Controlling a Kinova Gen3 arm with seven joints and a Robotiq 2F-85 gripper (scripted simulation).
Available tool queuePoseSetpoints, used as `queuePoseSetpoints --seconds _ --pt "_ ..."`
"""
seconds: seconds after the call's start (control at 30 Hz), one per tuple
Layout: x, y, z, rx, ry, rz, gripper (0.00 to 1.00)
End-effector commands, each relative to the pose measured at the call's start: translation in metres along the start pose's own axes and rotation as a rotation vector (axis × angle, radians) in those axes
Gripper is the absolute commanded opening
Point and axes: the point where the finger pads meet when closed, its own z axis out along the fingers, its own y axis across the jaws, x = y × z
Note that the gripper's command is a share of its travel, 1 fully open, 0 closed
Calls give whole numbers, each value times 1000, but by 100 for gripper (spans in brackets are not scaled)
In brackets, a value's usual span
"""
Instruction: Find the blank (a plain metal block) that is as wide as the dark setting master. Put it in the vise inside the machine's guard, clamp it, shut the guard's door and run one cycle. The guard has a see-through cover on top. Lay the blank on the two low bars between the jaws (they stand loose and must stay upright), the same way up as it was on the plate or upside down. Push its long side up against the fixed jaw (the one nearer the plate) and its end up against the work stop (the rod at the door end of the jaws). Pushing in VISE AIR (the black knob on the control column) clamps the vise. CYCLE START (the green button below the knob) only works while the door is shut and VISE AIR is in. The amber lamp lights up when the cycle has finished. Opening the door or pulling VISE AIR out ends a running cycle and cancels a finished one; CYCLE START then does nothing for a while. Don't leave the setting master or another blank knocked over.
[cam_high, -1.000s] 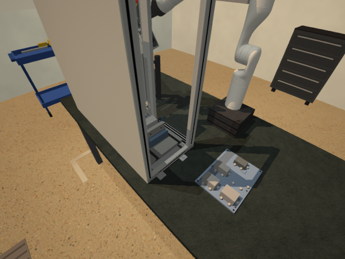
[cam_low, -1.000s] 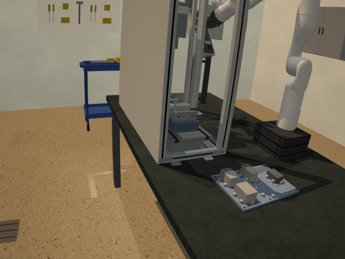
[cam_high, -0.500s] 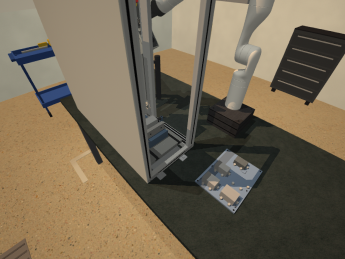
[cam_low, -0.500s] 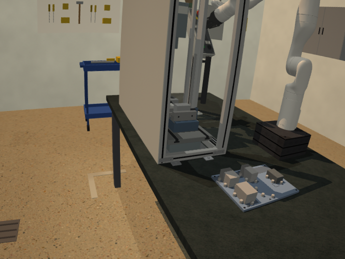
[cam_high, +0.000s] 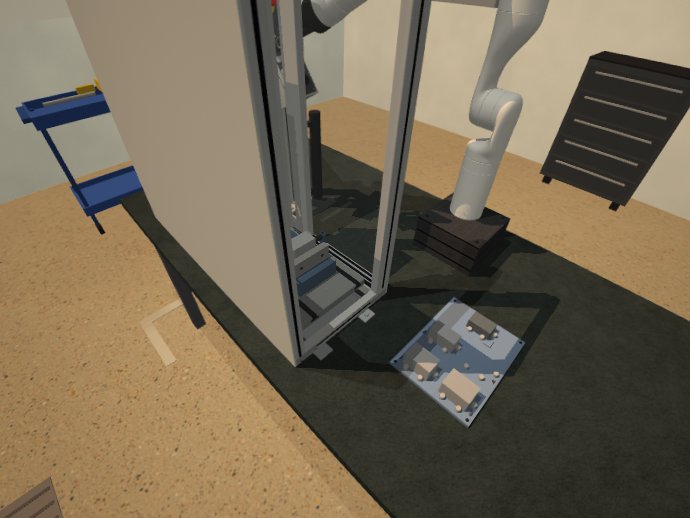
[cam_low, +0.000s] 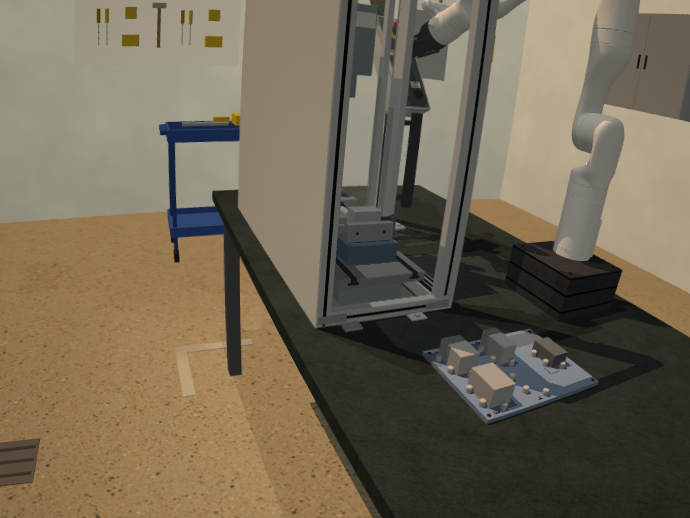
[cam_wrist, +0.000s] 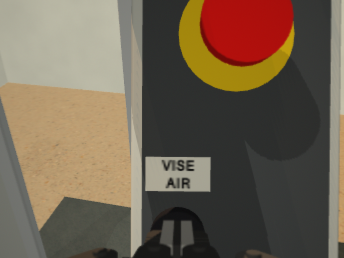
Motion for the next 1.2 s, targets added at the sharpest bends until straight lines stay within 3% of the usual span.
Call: queuePoseSetpoints --seconds 0.0,0.07,0.47,0.63,1.03,1.17 --pt "1 0 -17 1 1 1 10" --pt "0 0 -29 1 1 1 10" --pt "0 0 -29 1 1 1 10" --pt "0 0 -59 1 1 1 10" --pt "0 0 -59 1 1 1 10" --pt "0 0 -81 1 1 1 10"
